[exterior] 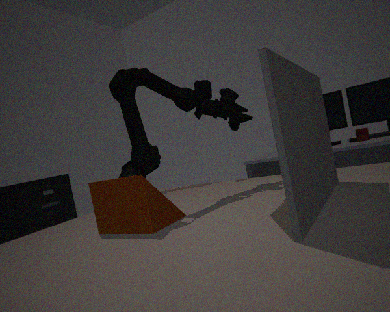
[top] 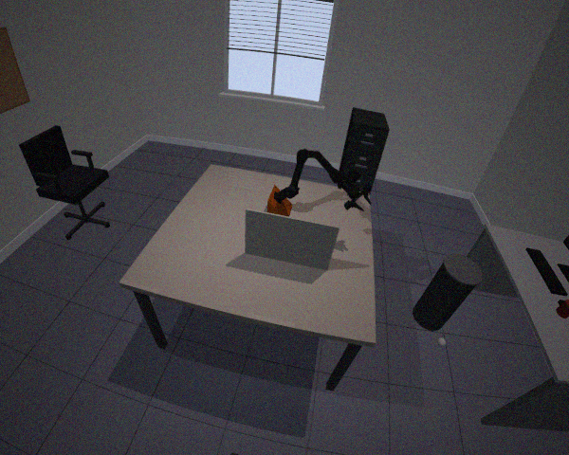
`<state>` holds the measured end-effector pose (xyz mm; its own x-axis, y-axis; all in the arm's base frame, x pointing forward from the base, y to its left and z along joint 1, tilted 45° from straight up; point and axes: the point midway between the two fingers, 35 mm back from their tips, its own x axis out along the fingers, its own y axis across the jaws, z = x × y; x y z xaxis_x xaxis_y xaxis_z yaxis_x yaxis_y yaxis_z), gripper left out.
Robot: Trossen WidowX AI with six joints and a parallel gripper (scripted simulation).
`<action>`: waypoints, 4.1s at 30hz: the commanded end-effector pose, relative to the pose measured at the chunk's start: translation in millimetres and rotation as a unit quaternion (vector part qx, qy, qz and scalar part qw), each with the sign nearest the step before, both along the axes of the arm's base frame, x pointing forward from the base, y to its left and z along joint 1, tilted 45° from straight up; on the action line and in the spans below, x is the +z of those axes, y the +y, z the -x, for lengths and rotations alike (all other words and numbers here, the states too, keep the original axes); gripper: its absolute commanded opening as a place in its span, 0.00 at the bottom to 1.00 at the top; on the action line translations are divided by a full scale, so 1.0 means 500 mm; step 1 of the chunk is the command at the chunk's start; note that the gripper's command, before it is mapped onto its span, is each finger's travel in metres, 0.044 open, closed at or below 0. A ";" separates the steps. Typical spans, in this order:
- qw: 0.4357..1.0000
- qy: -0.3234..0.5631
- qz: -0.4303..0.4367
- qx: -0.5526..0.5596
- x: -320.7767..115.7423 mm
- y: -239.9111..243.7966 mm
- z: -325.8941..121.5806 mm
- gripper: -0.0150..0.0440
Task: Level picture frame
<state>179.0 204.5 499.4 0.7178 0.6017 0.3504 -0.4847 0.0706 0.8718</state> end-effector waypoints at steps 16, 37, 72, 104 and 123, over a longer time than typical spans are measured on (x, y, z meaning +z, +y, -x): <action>0.863 0.273 -0.382 -0.187 -0.402 -0.387 -0.045 0.69; 0.754 0.286 -0.543 -0.235 -0.547 -0.482 -0.028 0.69; 0.754 0.286 -0.543 -0.235 -0.547 -0.482 -0.028 0.69; 0.754 0.286 -0.543 -0.235 -0.547 -0.482 -0.028 0.69; 0.755 0.283 -0.542 -0.236 -0.543 -0.483 -0.029 0.69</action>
